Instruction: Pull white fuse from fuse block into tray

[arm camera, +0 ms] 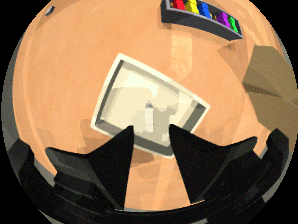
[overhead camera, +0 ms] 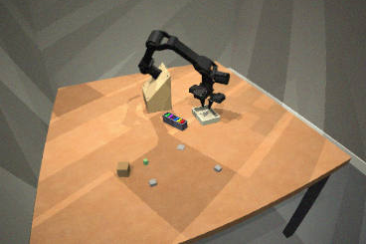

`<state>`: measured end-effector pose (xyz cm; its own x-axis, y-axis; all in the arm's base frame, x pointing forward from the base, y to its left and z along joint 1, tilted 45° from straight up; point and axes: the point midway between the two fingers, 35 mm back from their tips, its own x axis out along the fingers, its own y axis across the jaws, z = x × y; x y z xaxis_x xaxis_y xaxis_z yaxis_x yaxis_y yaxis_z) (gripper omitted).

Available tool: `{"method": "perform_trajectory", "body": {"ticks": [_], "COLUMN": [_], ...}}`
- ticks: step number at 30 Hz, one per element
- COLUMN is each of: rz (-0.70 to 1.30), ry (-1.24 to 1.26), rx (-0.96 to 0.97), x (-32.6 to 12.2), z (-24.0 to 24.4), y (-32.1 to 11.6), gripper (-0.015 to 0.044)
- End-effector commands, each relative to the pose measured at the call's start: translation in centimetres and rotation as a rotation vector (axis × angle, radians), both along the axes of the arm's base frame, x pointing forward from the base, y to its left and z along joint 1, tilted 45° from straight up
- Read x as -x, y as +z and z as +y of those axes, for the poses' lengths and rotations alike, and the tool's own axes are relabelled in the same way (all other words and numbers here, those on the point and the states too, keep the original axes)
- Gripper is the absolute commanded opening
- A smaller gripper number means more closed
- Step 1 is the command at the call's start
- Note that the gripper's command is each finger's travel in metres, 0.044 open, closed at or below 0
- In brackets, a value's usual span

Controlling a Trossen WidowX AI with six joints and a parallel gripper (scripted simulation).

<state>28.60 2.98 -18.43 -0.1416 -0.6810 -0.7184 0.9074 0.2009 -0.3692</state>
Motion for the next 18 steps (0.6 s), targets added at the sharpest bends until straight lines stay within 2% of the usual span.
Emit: {"method": "perform_trajectory", "body": {"ticks": [1, 4, 8, 18], "rz": [-0.001, -0.001, 0.003, 0.003], "ry": [0.0, 0.0, 0.006, 0.006], "rx": [-0.001, -0.001, 0.002, 0.002], "x": [-0.1, -0.1, -0.5, -0.5], "z": [0.1, 0.3, 2.6, 2.6], "y": [0.0, 0.3, 2.7, 2.7], "gripper": [0.0263, 0.033, 0.033, 0.033]}}
